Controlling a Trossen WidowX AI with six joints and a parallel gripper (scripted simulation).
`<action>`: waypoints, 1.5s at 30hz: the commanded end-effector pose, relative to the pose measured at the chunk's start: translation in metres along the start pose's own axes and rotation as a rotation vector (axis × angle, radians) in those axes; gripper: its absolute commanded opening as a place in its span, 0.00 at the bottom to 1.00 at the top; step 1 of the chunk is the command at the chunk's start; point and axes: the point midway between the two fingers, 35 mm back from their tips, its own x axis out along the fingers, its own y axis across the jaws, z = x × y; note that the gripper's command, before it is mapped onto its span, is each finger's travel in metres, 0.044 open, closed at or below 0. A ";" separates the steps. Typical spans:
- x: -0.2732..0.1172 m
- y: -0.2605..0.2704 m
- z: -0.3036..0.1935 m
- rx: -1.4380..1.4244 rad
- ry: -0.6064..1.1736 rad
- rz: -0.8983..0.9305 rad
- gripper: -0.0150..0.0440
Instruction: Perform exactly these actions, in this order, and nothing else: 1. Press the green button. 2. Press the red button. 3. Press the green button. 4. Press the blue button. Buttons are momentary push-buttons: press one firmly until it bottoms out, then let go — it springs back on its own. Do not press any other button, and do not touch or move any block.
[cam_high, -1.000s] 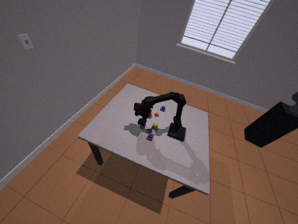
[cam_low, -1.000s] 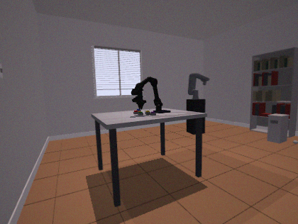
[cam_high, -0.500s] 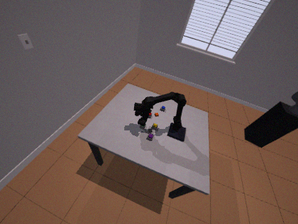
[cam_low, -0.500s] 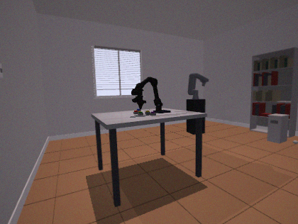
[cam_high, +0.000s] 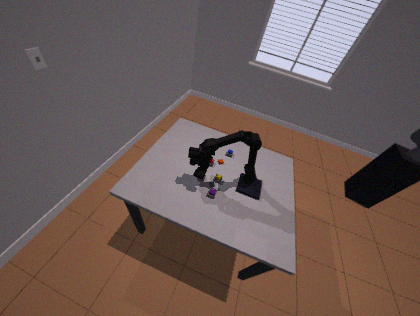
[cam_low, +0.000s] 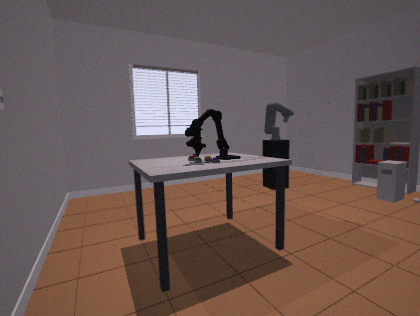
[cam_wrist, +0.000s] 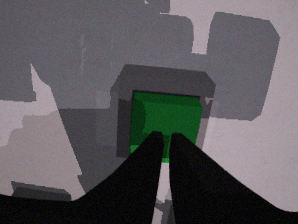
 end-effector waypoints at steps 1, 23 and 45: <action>0.010 0.000 -0.002 0.005 0.009 0.002 0.29; 0.017 0.000 -0.003 0.005 0.009 0.002 0.29; -0.069 0.000 -0.001 0.005 0.009 0.002 0.29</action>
